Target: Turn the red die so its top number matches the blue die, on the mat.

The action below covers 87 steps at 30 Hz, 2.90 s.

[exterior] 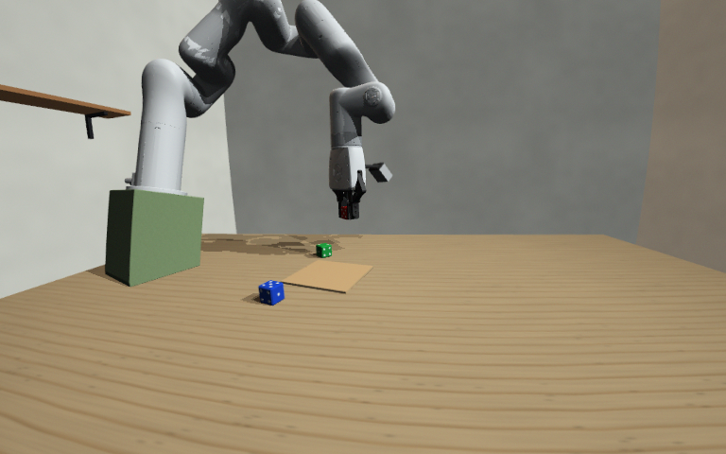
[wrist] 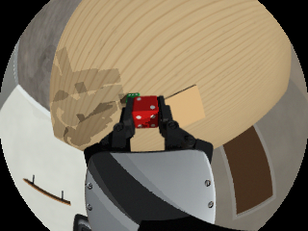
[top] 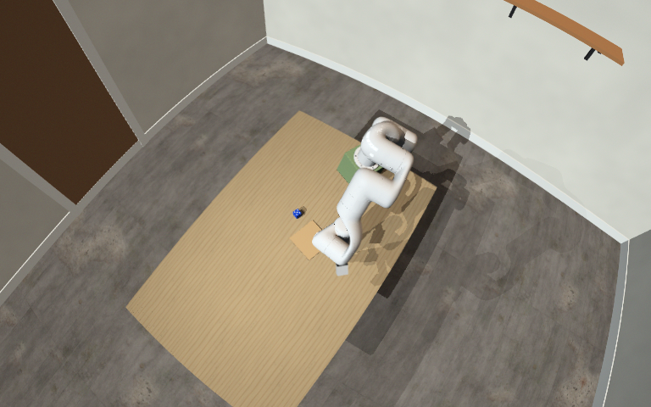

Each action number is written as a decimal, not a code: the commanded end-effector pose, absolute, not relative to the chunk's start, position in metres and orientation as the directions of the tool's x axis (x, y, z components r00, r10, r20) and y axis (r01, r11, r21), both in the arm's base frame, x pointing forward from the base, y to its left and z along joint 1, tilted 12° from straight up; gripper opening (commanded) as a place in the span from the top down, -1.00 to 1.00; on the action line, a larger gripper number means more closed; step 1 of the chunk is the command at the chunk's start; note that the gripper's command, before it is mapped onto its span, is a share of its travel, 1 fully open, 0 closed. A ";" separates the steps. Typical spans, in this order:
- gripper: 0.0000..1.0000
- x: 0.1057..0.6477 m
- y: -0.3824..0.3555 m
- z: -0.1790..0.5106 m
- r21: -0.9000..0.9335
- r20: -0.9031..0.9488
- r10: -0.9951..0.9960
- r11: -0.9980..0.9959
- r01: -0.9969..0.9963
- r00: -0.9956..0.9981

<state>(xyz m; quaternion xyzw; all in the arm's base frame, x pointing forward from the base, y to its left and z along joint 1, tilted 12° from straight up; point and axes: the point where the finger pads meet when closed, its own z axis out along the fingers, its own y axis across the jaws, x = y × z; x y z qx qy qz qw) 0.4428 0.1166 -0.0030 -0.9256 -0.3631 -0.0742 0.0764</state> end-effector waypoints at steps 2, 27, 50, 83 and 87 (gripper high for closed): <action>0.47 0.442 0.115 0.004 -0.087 0.193 0.661 -0.725 0.683 0.725; 0.47 0.442 0.086 -0.001 -0.162 0.135 0.278 -0.941 0.298 0.951; 0.47 0.437 0.040 -0.009 -0.209 -0.006 -0.412 -0.891 -0.404 0.911; 0.47 0.423 -0.018 -0.020 -0.113 -0.180 -0.970 -0.148 -0.983 0.167; 0.47 0.421 -0.024 -0.021 -0.094 -0.190 -0.979 -0.049 -0.994 0.066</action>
